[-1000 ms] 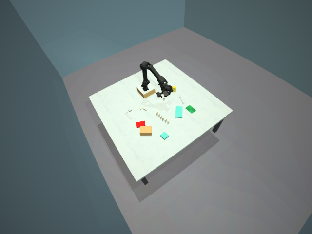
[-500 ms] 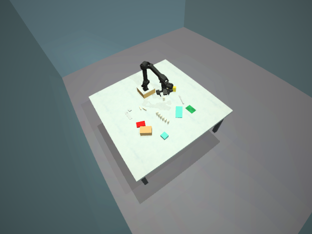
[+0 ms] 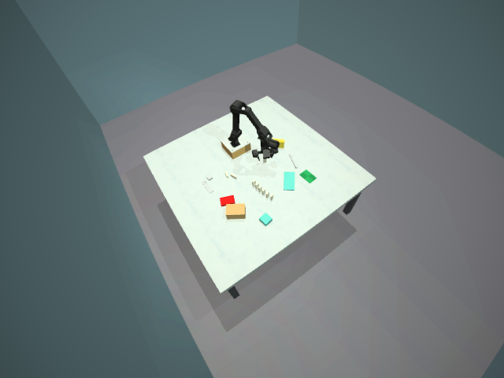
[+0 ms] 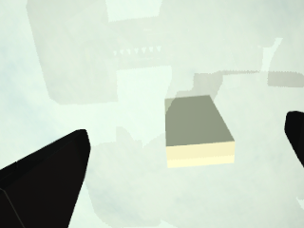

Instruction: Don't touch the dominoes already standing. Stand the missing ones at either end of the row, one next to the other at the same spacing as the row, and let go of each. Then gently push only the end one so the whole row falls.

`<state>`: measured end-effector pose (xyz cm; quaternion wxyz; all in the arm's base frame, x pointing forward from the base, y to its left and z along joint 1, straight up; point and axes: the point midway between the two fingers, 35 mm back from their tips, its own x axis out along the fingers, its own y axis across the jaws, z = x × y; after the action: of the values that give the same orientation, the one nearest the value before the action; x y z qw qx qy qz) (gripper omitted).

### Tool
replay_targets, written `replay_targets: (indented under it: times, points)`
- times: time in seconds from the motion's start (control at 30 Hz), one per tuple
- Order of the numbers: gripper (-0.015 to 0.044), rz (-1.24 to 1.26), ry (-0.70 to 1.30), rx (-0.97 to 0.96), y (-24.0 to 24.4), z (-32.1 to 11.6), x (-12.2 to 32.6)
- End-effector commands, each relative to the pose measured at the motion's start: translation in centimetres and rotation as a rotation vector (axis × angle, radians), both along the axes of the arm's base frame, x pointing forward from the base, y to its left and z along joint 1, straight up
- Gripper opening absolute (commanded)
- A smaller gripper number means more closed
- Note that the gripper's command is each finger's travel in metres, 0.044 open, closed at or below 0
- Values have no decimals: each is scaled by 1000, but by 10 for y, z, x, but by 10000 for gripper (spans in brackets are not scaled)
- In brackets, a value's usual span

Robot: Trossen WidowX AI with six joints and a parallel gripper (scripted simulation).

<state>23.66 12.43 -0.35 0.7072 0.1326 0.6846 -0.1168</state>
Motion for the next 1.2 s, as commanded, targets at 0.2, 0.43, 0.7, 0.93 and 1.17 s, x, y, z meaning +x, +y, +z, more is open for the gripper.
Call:
replay_targets:
  times: [0.2,0.43,0.7,0.93,1.17]
  points:
    - [309,-1,7,-10,-2,-8,-2]
    - [125,-1,7,-10,-2,-8,-2]
    - [107,-1,7,-10,-2,-8,-2]
    - [107,-1,7,-7,2,49,5]
    - [107,0,9,-5,-2,127,-6]
